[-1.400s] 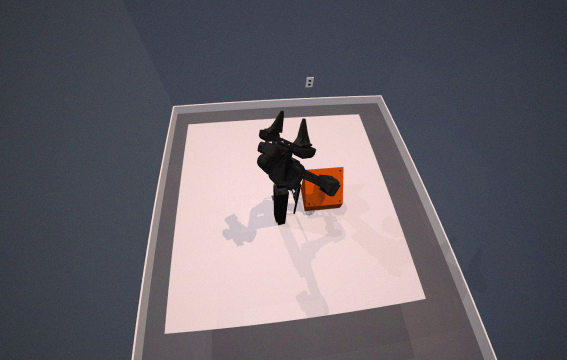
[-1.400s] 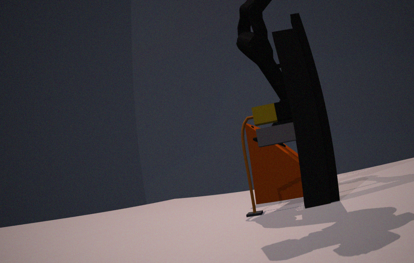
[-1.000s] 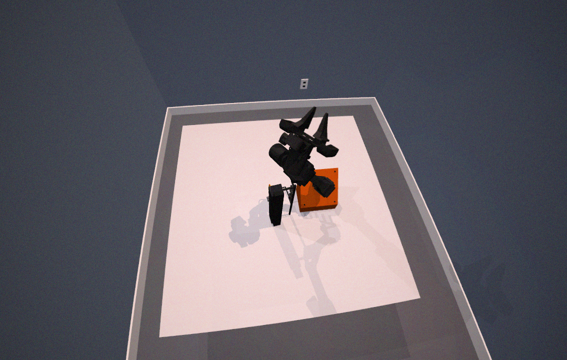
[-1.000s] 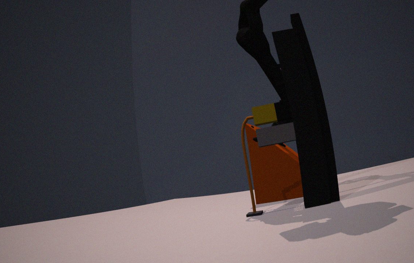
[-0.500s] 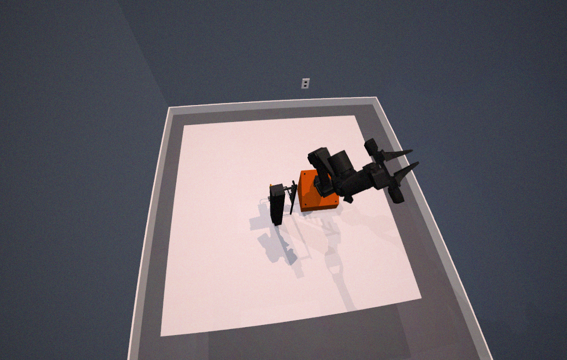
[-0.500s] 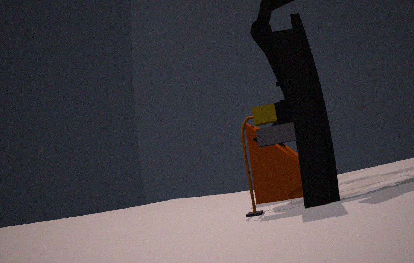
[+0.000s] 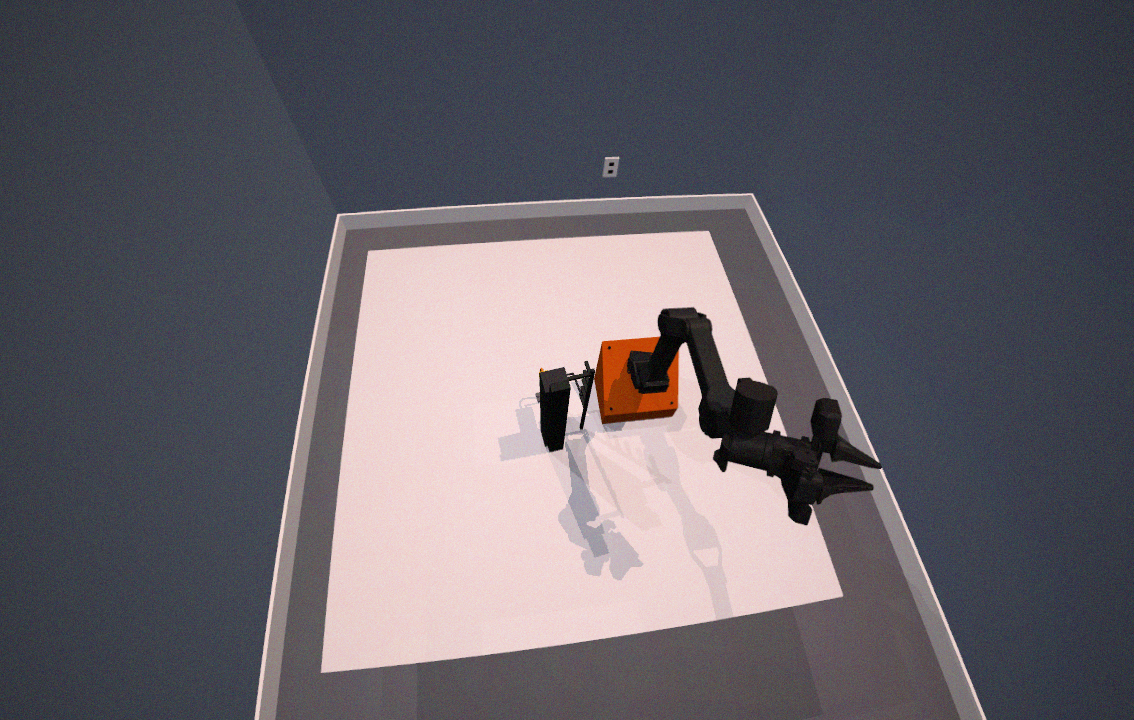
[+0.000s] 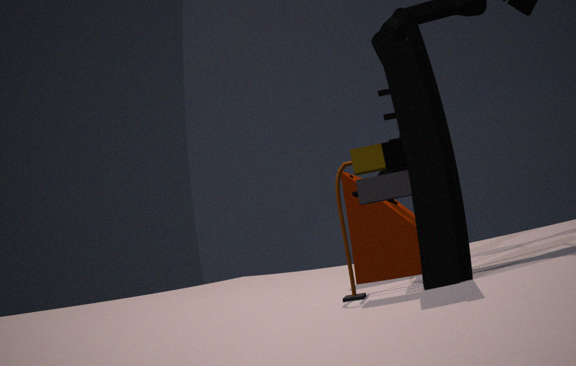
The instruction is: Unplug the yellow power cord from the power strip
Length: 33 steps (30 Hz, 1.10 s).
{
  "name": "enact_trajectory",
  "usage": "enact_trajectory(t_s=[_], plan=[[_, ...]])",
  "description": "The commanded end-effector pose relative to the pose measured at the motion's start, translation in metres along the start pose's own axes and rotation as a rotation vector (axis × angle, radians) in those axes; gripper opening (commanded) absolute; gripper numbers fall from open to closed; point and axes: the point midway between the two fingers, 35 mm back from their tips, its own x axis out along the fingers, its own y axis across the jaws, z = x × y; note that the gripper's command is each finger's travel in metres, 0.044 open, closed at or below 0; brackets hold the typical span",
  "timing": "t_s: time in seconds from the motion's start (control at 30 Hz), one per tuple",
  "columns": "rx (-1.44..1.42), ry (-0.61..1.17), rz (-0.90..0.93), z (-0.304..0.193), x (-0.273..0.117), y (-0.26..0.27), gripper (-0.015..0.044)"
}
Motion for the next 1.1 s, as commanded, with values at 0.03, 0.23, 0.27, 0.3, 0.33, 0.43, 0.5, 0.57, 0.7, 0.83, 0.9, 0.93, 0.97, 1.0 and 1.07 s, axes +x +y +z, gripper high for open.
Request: enact_trajectory(t_s=[0.03, 0.23, 0.27, 0.3, 0.33, 0.43, 0.5, 0.57, 0.7, 0.83, 0.9, 0.93, 0.97, 1.0, 1.07], plan=[[0.029, -0.039, -0.242, 0.005, -0.003, -0.087, 0.0160], [0.053, -0.098, -0.532, 0.014, -0.037, -0.180, 0.0160], [0.057, -0.110, -0.580, 0.016, -0.046, -0.195, 0.0160], [0.061, -0.121, -0.629, 0.018, -0.056, -0.209, 0.0160], [0.066, -0.134, -0.677, 0.020, -0.066, -0.222, 0.0160], [0.080, -0.173, -0.823, 0.025, -0.102, -0.259, 0.0160], [0.091, -0.202, -0.919, 0.028, -0.130, -0.280, 0.0160], [0.102, -0.232, -1.014, 0.031, -0.160, -0.298, 0.0160], [0.130, -0.296, -1.201, 0.035, -0.225, -0.324, 0.0160], [0.164, -0.368, -1.383, 0.035, -0.295, -0.336, 0.0160], [0.185, -0.407, -1.472, 0.034, -0.330, -0.338, 0.0160], [0.195, -0.426, -1.513, 0.033, -0.348, -0.337, 0.0160], [0.206, -0.445, -1.554, 0.032, -0.364, -0.336, 0.0160], [0.218, -0.465, -1.594, 0.030, -0.381, -0.334, 0.0160], [0.243, -0.506, -1.673, 0.026, -0.414, -0.328, 0.0160]])
